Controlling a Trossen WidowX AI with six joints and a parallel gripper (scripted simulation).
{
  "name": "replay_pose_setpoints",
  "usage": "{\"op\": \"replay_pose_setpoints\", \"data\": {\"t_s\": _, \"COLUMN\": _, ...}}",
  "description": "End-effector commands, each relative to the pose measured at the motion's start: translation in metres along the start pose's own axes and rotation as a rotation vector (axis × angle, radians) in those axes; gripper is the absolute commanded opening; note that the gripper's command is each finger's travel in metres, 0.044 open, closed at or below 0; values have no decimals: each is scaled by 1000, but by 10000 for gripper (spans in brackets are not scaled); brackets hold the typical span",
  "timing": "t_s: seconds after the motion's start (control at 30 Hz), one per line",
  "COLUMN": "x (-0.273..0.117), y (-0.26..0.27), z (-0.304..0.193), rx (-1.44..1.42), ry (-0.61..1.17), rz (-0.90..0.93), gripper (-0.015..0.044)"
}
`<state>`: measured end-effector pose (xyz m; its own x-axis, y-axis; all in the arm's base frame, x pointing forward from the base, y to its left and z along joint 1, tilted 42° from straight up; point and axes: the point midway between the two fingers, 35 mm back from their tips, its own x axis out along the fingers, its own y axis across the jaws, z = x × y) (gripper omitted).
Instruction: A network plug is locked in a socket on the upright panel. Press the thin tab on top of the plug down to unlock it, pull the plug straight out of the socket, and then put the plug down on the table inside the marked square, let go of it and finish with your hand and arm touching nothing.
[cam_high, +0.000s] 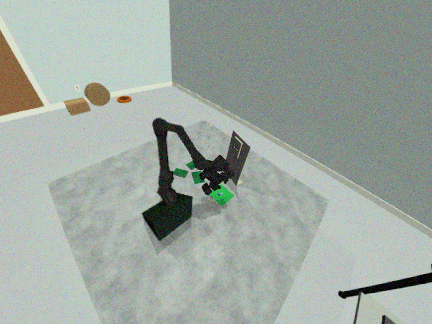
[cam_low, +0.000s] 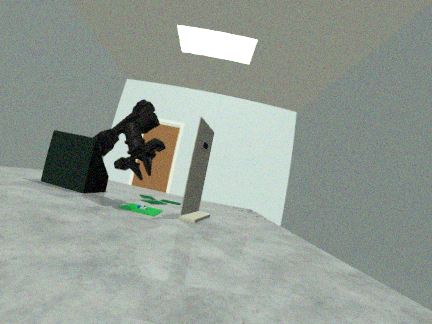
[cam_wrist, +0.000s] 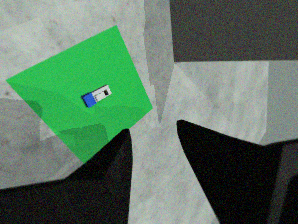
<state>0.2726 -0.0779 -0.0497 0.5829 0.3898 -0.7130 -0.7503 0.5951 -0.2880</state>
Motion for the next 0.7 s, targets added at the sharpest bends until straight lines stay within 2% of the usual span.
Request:
{"op": "replay_pose_setpoints", "data": {"t_s": 0.0, "x": -6, "y": -4, "z": 1, "rx": -6, "ry": -5, "rz": -2, "gripper": 156}}
{"op": "replay_pose_setpoints", "data": {"t_s": 0.37, "x": -14, "y": -7, "z": 1, "rx": 0, "ry": -1, "rz": -1, "gripper": 156}}
{"op": "replay_pose_setpoints", "data": {"t_s": 0.67, "x": -37, "y": -29, "z": -2, "rx": -3, "ry": 2, "rz": 0, "gripper": 156}}
